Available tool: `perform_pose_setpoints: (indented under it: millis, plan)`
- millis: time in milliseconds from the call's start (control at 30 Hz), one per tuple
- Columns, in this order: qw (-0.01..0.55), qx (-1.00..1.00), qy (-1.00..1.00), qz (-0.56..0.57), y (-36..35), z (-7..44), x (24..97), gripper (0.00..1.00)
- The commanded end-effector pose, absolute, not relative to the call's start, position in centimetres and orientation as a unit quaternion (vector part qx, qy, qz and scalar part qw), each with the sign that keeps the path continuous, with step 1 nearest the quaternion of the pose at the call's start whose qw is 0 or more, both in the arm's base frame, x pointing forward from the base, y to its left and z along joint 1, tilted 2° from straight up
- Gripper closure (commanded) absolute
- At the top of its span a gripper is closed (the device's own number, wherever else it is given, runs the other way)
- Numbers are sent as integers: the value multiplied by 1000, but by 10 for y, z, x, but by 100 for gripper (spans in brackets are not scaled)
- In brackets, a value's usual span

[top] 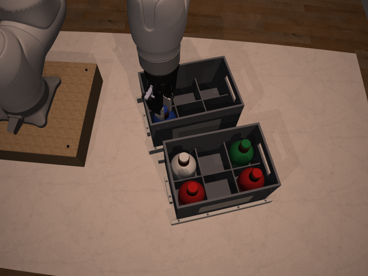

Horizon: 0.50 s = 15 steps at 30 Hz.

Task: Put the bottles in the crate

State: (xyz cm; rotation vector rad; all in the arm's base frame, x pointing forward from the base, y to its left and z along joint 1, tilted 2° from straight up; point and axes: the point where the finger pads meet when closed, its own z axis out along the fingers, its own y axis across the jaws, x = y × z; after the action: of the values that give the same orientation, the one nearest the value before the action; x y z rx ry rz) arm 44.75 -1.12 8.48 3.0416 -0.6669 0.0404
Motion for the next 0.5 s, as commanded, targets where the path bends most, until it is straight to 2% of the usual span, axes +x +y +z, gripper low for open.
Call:
perform_pose_setpoints:
  millis: [0,467]
  plan:
    - [14,977,-214,13,-11,84,447,100]
    - [14,977,-214,13,-11,82,448,100]
